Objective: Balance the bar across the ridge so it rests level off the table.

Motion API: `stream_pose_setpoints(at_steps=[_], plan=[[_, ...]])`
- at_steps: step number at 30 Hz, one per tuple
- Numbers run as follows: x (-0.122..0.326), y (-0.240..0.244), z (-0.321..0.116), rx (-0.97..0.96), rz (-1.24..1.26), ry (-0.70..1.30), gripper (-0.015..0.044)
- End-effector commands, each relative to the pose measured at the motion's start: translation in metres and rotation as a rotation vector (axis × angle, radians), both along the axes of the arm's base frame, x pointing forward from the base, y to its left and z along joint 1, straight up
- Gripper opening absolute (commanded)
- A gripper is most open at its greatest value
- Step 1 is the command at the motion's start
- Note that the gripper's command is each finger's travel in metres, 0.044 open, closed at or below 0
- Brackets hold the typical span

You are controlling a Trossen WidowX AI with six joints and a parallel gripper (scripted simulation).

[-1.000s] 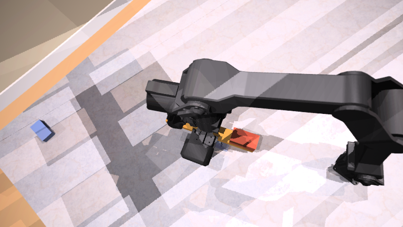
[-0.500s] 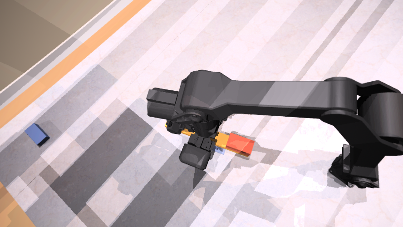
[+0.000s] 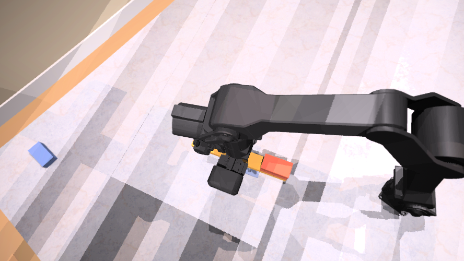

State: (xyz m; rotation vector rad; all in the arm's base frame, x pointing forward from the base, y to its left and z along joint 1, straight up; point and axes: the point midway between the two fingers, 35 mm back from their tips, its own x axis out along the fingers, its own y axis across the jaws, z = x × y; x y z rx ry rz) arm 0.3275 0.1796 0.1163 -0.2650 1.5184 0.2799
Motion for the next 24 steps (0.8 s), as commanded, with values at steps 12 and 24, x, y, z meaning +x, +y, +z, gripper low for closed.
stream_pose_setpoints(at_steps=[12,24], plan=[[0.0002,0.0003,-0.0007,0.004,-0.003,-0.002,0.0000],[0.0002,0.0003,-0.0017,0.004,-0.003,-0.002,0.0000]])
